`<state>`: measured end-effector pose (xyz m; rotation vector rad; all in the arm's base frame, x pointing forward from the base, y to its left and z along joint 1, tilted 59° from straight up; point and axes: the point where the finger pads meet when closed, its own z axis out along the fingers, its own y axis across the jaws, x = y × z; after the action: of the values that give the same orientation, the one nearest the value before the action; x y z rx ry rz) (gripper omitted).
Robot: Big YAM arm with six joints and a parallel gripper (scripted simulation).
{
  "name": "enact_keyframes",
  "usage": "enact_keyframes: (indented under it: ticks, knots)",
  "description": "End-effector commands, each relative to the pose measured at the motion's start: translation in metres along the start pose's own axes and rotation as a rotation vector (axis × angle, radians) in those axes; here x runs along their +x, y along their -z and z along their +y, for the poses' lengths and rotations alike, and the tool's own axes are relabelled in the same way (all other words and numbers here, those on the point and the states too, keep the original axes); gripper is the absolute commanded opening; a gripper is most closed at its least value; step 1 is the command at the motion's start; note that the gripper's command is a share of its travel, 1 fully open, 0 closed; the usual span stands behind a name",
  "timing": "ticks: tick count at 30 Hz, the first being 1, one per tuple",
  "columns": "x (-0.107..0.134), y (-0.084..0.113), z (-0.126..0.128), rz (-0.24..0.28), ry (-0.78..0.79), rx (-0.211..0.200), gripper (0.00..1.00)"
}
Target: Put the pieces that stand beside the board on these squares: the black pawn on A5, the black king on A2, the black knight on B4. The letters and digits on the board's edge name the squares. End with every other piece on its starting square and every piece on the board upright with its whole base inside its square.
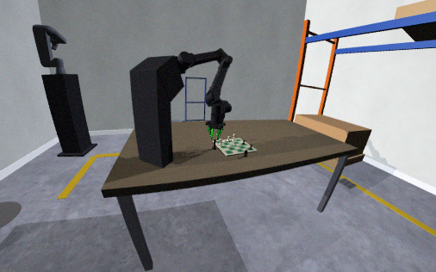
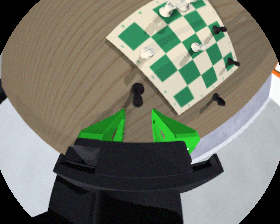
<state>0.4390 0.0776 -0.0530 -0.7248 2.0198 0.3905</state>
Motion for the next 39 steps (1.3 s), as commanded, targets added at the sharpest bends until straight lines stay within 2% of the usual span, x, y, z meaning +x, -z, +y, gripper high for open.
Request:
enact_keyframes:
  ticks: [1,9,17,39]
  knots:
    - [0.000,-0.011,0.005,-0.004,-0.002,-0.011,0.39]
    - [0.001,-0.031,0.005,-0.004,-0.002,-0.011,0.39]
    - [0.001,-0.042,0.006,-0.004,-0.002,-0.011,0.39]
    - [0.003,-0.042,0.005,-0.001,-0.003,-0.010,0.39]
